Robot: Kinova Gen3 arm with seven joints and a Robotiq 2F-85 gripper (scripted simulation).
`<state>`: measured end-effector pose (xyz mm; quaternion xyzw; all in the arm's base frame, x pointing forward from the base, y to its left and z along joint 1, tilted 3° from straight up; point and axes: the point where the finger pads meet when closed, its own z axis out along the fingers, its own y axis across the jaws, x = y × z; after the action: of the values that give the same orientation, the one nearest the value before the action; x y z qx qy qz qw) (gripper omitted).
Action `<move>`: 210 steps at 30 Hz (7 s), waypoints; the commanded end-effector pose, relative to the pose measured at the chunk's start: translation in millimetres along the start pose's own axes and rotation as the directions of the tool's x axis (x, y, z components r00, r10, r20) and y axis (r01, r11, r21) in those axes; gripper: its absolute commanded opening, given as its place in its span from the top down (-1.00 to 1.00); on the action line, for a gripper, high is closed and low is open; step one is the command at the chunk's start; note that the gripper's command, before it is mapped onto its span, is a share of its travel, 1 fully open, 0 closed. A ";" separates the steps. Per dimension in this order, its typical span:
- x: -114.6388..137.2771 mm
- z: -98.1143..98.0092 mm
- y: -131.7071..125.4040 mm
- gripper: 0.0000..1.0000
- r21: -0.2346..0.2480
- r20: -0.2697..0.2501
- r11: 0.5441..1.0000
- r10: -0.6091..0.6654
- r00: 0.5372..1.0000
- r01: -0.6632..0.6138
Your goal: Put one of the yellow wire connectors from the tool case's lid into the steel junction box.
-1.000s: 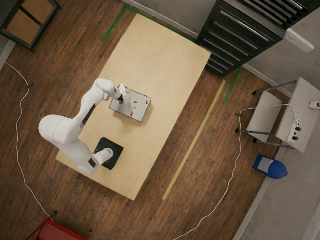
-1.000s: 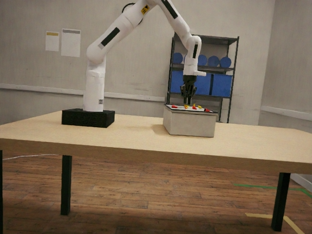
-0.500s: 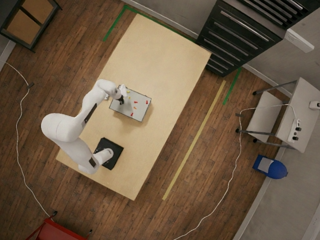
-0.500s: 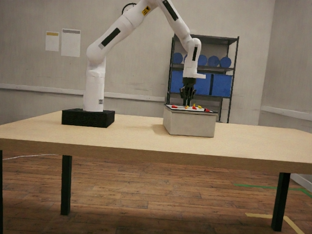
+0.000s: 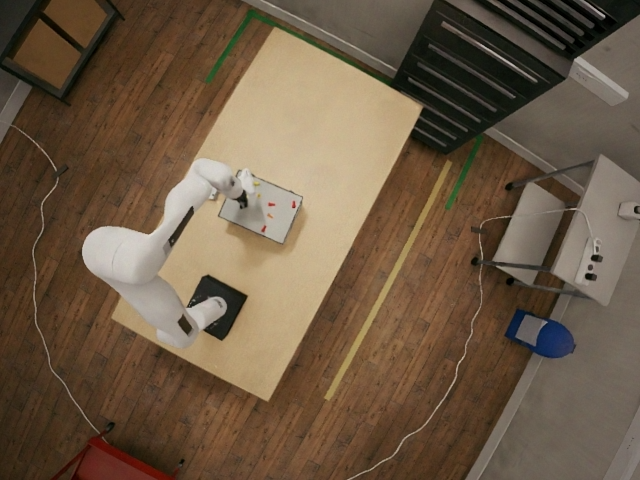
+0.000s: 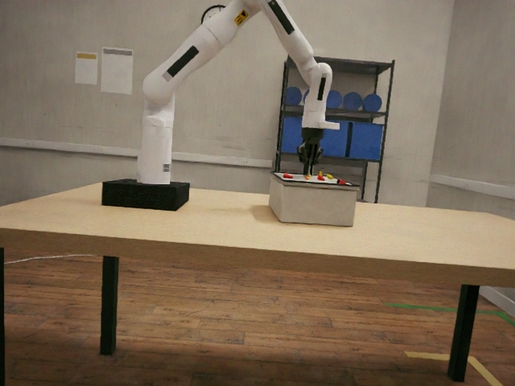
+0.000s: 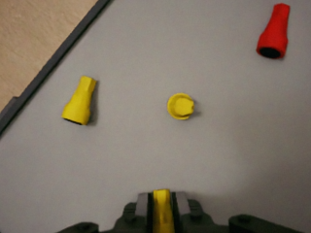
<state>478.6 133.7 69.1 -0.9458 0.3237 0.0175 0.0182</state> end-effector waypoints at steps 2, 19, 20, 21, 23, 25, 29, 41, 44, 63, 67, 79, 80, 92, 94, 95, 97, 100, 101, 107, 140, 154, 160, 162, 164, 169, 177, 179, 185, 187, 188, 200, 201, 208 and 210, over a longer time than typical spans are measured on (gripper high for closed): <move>0.3 -0.8 -0.4 0.64 0.002 -0.001 1.000 0.000 1.000 0.000; 0.3 -0.8 -0.4 0.64 0.002 -0.001 1.000 0.000 1.000 0.000; 0.3 -0.8 -0.4 0.64 0.002 -0.001 1.000 0.000 1.000 0.000; 0.3 -0.8 -0.4 0.64 0.002 -0.001 1.000 0.000 1.000 0.000; 0.3 -0.8 -0.4 0.64 0.002 -0.001 1.000 0.000 1.000 0.000; 0.3 -0.8 -0.4 0.64 0.002 -0.001 1.000 0.000 1.000 0.000; 0.3 -1.7 -0.4 0.64 0.002 -0.001 1.000 0.000 1.000 0.000; 0.3 -34.1 -0.4 0.64 0.002 -0.001 1.000 0.000 1.000 0.000; 0.3 -48.3 -0.4 0.64 0.002 -0.001 1.000 0.000 1.000 0.000; 0.3 -70.8 -0.3 0.64 0.002 -0.001 1.000 0.000 1.000 0.000; -0.8 -70.8 -1.4 0.64 0.002 -0.001 1.000 0.000 1.000 0.000; -30.9 -70.8 -30.2 0.64 0.002 -0.001 1.000 0.000 1.000 0.000; -36.3 -70.8 -35.3 0.64 0.002 -0.001 1.000 0.000 1.000 0.000; -100.0 -70.9 -96.4 0.64 0.002 -0.001 1.000 0.000 1.000 0.000; -111.8 -70.9 -107.7 0.64 0.002 -0.001 1.000 0.000 1.000 0.000; -117.2 -70.9 -112.9 0.64 0.002 -0.001 1.000 0.000 1.000 0.000; -126.7 -70.9 -121.9 0.64 0.002 -0.001 1.000 0.000 1.000 0.000; -136.8 -70.9 -131.7 0.64 0.002 -0.001 1.000 0.000 1.000 0.000; -139.0 -70.9 -133.8 0.64 0.002 -0.001 1.000 0.000 1.000 0.000; -143.0 -70.9 -137.6 0.64 0.002 -0.001 1.000 0.000 1.000 0.000; -143.0 32.3 -137.9 0.64 0.002 -0.001 1.000 0.000 1.000 0.000; -142.9 105.2 -138.0 0.64 0.002 -0.001 1.000 0.000 1.000 0.000; -142.9 107.2 -138.0 0.64 0.002 -0.001 1.000 0.000 1.000 0.000; -142.9 107.2 -138.0 0.64 0.002 -0.001 1.000 0.000 1.000 0.000; -142.9 107.2 -138.0 0.64 0.002 -0.001 1.000 0.000 1.000 0.000; -142.9 107.2 -138.0 0.29 0.002 -0.001 1.000 0.000 1.000 0.000; -142.9 107.2 -138.0 0.29 0.002 -0.001 1.000 0.000 1.000 0.000; -142.9 107.2 -138.0 0.29 0.002 -0.001 1.000 0.000 1.000 0.000; -142.9 107.2 -138.0 0.29 0.002 -0.001 1.000 0.000 1.000 0.000; -142.9 107.2 -138.0 0.29 0.002 -0.001 1.000 0.000 1.000 0.000; -142.9 107.2 -138.0 0.29 0.002 -0.001 1.000 0.000 1.000 0.000; -142.9 107.2 -138.0 0.29 0.002 -0.001 1.000 0.000 1.000 0.000; -142.9 107.2 -138.0 0.29 0.002 -0.001 1.000 0.000 1.000 0.000; -142.9 107.2 -138.0 0.29 0.002 -0.001 1.000 0.000 1.000 0.000; -142.9 107.2 -138.0 0.29 0.002 -0.001 1.000 0.000 1.000 0.000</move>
<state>447.3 334.7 -29.5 -0.9458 0.3237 0.0174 0.0178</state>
